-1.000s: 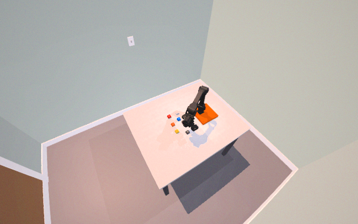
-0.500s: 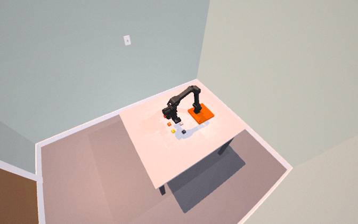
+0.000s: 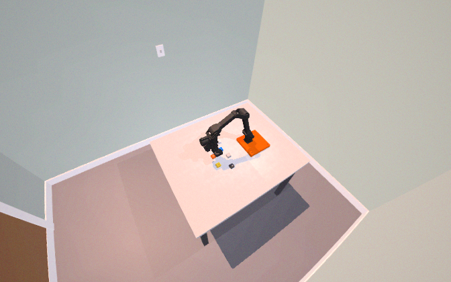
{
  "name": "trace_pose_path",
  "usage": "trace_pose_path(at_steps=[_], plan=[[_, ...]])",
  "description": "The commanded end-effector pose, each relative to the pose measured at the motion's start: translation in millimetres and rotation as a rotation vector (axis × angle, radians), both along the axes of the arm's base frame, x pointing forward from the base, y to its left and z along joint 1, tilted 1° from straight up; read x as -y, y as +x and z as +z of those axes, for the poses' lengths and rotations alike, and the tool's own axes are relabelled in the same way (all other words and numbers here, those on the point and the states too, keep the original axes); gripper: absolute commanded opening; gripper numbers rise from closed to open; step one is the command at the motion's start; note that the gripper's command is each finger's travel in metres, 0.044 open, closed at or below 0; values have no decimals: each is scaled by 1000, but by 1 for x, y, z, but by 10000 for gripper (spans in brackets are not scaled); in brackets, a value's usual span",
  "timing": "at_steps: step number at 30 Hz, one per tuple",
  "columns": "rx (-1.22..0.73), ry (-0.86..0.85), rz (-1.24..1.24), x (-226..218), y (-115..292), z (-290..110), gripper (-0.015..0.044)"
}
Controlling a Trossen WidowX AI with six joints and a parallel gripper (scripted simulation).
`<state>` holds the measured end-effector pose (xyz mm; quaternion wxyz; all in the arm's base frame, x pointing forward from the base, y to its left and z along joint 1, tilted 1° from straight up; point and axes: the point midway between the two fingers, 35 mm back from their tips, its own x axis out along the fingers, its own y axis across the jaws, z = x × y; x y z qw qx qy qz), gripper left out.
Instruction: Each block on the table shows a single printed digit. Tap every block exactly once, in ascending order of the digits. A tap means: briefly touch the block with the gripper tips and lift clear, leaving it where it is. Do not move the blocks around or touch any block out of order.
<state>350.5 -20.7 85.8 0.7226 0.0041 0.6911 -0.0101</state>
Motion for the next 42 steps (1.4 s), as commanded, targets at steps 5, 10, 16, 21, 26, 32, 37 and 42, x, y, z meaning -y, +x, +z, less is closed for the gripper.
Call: trace_pose_path(at_steps=[5,10,16,21,26,32,37,42], plan=[[-16,1,5,0,-3,-26,20],[-16,1,5,0,-2,-34,20],[-16,1,5,0,-2,-44,20],[-16,1,5,0,-2,-52,20],[-16,1,5,0,-2,-54,20],[-14,1,3,0,-2,-33,20],[-16,1,5,0,-3,-24,20],[-16,1,5,0,-1,9,20]])
